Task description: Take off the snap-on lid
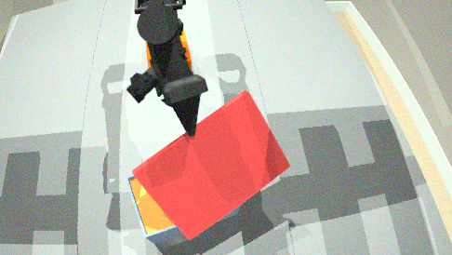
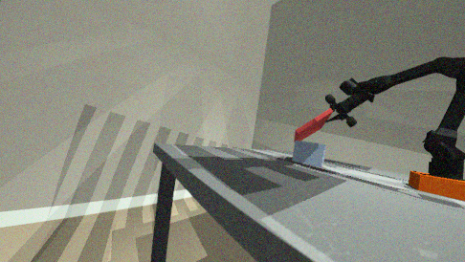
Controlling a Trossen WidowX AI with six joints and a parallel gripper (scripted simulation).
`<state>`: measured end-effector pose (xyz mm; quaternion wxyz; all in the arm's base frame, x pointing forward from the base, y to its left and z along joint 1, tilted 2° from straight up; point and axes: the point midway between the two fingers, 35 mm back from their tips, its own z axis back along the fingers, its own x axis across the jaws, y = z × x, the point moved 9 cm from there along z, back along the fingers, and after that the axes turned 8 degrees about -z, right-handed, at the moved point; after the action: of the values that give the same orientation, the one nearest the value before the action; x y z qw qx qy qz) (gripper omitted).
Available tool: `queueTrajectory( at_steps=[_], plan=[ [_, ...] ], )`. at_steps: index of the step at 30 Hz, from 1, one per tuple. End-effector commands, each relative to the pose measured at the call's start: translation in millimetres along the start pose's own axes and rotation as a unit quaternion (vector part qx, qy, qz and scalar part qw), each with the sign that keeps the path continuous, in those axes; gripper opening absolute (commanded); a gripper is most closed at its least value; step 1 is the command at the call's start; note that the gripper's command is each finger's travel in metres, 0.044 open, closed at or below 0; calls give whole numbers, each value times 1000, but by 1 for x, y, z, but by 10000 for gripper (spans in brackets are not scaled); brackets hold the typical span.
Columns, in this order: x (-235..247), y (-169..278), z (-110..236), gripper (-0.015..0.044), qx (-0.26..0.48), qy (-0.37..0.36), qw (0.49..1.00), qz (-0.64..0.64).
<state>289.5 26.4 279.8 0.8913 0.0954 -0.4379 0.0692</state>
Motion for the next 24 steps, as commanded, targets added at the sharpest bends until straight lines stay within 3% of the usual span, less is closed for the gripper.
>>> queueTrajectory(
  at_steps=[1,24],
  plan=[
    [0,8,3,0,0,-6,1000,-2],
    [-7,53,4,0,1,-6,1000,-4]
  ],
)
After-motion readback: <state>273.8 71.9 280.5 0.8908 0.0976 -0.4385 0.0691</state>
